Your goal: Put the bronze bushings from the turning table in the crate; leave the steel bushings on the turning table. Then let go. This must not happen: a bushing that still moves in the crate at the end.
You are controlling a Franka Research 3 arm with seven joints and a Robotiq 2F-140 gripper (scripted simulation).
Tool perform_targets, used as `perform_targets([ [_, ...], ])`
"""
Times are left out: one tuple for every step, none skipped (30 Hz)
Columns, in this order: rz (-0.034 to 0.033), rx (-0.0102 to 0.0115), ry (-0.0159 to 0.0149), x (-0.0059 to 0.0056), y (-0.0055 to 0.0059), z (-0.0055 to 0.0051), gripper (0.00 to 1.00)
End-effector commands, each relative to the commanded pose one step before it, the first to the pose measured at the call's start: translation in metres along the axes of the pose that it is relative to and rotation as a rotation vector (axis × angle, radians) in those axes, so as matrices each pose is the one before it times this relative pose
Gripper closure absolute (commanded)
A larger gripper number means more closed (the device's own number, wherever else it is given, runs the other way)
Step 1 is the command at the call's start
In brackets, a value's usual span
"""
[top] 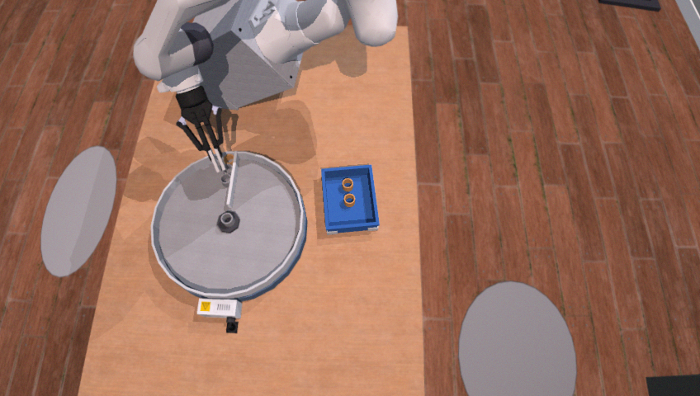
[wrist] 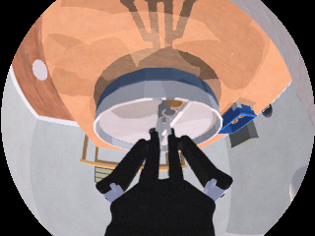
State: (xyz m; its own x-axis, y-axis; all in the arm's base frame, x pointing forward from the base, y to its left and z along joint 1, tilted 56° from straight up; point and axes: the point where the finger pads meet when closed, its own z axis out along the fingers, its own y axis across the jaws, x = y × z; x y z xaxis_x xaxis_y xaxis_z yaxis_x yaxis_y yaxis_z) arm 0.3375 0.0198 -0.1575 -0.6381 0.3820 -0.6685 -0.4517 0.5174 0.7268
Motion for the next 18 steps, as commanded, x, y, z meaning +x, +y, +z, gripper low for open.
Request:
perform_targets([
  [0.00051, -0.00010, -0.00127, 0.00208, 0.00134, 0.00406, 0.94],
  [0.00000, 0.00000, 0.00000, 0.00112, 0.00023, 0.00131, 0.94],
  [0.00000, 0.00000, 0.00000, 0.00100, 0.00020, 0.00118, 0.94],
  [0.00000, 0.00000, 0.00000, 0.00072, 0.00015, 0.00084, 0.94],
  [0.00000, 0.00000, 0.00000, 0.00035, 0.00007, 0.00041, 0.94],
  [0.00000, 0.00000, 0.00000, 0.00000, 0.00000, 0.00000, 0.94],
  [0.00000, 0.00000, 0.00000, 0.00000, 0.00000, 0.00000, 0.94],
  [0.00000, 0.00000, 0.00000, 0.00006, 0.00001, 0.00007, 0.94],
  [0.00000, 0.00000, 0.00000, 0.00000, 0.00000, 0.00000, 0.94],
  [0.00000, 0.00000, 0.00000, 0.00000, 0.00000, 0.00000, 0.94],
  [0.00000, 0.00000, 0.00000, 0.00000, 0.00000, 0.00000, 0.94],
  [0.00000, 0.00000, 0.00000, 0.00000, 0.00000, 0.00000, 0.94],
  [0.00000, 0.00000, 0.00000, 0.00000, 0.00000, 0.00000, 0.94],
  [0.00000, 0.00000, 0.00000, 0.00000, 0.00000, 0.00000, 0.94],
  [0.00000, 0.00000, 0.00000, 0.00000, 0.00000, 0.00000, 0.94],
  [0.00000, 0.00000, 0.00000, 0.00000, 0.00000, 0.00000, 0.94],
  [0.00000, 0.00000, 0.00000, 0.00000, 0.00000, 0.00000, 0.94],
  [0.00000, 0.00000, 0.00000, 0.00000, 0.00000, 0.00000, 0.94],
])
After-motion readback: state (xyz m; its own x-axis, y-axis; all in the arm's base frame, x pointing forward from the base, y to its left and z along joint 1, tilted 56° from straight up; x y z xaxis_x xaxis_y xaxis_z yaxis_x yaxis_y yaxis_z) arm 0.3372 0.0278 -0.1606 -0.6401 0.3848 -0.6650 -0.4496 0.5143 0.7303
